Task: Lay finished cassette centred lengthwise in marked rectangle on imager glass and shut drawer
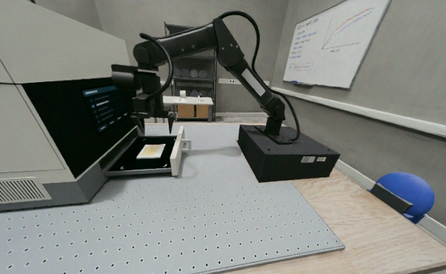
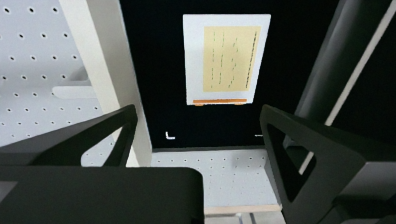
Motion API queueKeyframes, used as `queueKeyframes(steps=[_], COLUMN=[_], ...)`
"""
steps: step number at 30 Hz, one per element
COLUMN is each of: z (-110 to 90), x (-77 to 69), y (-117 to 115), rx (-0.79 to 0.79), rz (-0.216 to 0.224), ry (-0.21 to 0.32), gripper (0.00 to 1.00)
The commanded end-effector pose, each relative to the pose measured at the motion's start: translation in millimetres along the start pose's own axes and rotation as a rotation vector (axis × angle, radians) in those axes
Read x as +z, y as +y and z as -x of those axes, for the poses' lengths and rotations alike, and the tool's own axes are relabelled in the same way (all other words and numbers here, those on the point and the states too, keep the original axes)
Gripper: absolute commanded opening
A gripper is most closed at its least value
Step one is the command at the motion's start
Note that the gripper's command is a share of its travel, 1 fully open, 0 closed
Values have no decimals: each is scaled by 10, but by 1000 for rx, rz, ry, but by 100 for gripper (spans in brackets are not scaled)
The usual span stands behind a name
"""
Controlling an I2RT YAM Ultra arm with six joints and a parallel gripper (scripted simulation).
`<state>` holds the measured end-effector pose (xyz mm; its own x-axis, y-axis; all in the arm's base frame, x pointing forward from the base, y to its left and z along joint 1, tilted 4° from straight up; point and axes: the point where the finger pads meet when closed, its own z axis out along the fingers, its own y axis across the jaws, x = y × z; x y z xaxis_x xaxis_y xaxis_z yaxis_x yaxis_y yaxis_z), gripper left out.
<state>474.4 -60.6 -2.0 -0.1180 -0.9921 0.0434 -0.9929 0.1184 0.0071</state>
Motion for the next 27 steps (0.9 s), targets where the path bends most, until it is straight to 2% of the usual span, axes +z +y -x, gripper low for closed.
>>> queueKeyframes(steps=[1, 27], z=[-8, 19], x=[-155, -322], y=[-42, 231], rx=[2, 0], rz=[-49, -49], ry=[-12, -13], gripper=[100, 100])
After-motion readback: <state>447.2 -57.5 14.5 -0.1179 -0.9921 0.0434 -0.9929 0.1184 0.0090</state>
